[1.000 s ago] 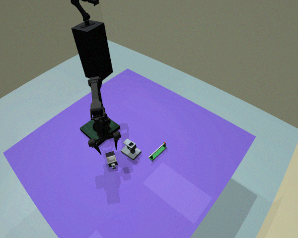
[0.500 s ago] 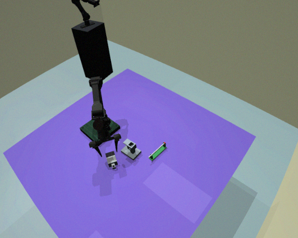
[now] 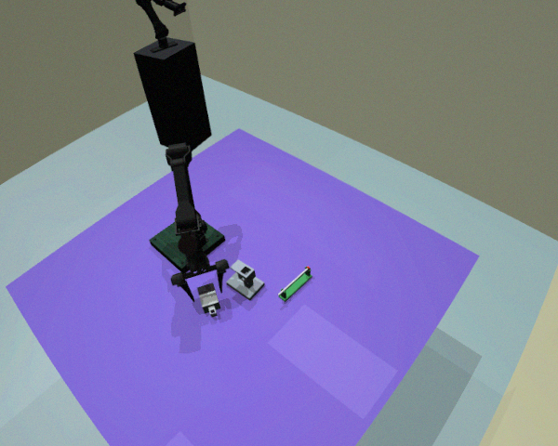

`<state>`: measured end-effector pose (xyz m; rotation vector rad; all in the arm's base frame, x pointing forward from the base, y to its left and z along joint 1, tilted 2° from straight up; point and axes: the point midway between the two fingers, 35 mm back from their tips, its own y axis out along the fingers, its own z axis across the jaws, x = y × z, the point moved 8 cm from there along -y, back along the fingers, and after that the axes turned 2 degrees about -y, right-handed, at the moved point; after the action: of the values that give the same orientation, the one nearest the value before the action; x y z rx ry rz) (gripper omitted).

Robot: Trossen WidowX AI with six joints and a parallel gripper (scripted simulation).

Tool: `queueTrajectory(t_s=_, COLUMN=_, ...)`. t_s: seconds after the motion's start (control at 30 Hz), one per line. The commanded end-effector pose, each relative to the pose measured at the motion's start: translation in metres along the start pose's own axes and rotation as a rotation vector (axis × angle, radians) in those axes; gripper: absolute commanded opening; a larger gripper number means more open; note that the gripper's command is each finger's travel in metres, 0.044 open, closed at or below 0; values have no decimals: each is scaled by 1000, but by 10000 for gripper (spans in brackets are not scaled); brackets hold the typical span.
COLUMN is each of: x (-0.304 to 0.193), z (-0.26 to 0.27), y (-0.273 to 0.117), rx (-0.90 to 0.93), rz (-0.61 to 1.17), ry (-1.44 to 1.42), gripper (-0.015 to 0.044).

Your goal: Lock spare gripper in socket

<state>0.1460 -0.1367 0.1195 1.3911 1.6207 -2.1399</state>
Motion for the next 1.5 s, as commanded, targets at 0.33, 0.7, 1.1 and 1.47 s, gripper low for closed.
queueTrajectory(t_s=0.33, x=19, z=0, y=20, rx=-1, rz=-20, ry=5, gripper=440)
queueTrajectory(t_s=0.7, x=32, z=-1, y=33, rx=-1, rz=-20, ry=5, gripper=440)
queueTrajectory(t_s=1.1, x=48, z=-3, y=42, rx=-1, rz=-21, ry=6, gripper=440)
queueTrajectory(t_s=1.47, x=49, z=-3, y=43, rx=-1, rz=-21, ry=6, gripper=387)
